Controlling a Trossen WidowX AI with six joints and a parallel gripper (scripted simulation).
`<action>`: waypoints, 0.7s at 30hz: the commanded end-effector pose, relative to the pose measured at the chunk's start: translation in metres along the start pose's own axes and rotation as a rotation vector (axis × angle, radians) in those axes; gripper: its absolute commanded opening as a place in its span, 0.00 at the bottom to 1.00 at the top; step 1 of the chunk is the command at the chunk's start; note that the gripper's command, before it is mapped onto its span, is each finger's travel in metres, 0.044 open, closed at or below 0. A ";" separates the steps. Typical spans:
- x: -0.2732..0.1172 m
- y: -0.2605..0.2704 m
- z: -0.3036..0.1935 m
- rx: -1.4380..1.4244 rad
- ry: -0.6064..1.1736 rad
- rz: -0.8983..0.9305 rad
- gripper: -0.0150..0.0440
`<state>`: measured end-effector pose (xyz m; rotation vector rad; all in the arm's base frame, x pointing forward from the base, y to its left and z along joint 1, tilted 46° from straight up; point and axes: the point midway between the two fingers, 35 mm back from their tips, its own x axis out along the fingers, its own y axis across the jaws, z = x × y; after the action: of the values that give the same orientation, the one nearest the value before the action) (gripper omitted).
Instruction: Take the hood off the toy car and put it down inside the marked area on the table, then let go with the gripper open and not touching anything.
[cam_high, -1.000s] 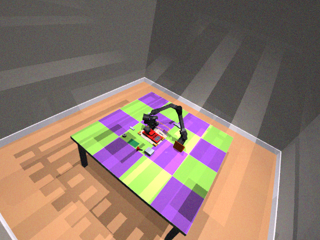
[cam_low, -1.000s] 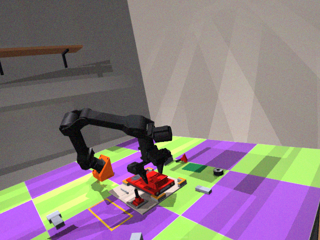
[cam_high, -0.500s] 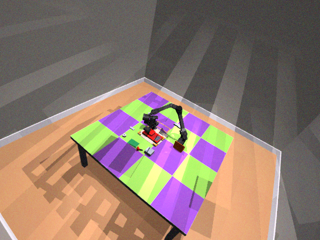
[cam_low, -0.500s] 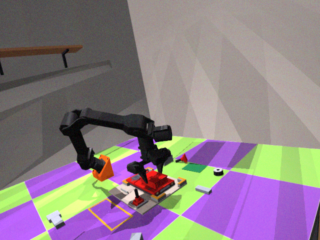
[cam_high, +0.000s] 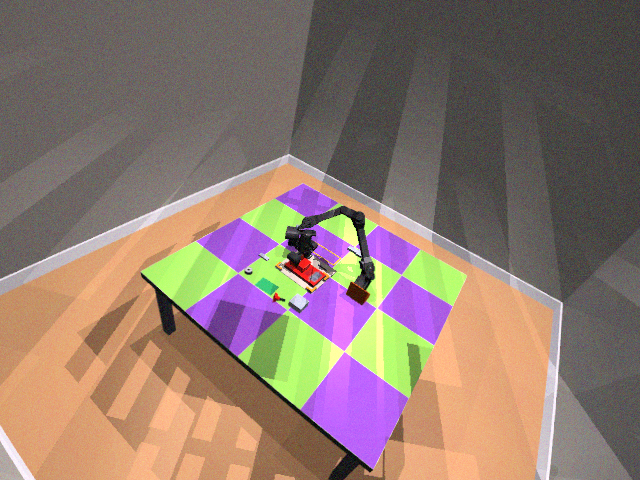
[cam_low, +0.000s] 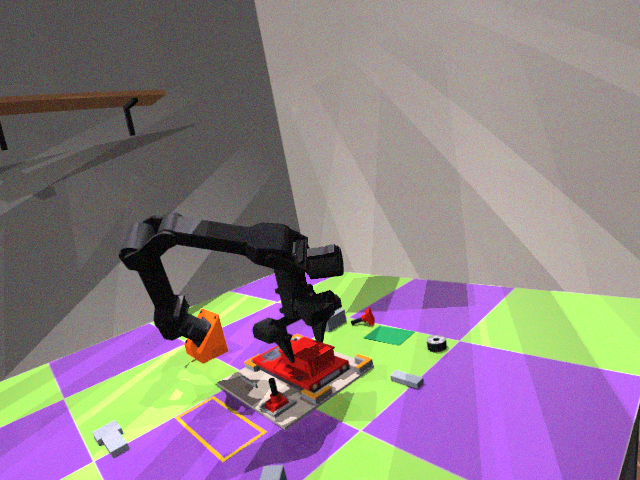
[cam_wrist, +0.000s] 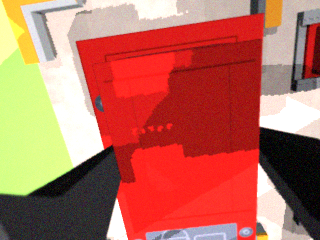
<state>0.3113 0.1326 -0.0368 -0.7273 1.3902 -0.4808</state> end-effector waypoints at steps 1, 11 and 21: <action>-0.004 0.001 0.000 0.003 -0.001 0.005 0.25; -0.011 0.001 0.000 0.003 -0.001 0.006 0.25; -0.019 0.001 0.000 0.002 -0.001 0.006 0.25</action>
<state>0.3090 0.1421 -0.0267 -0.7283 1.3919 -0.4814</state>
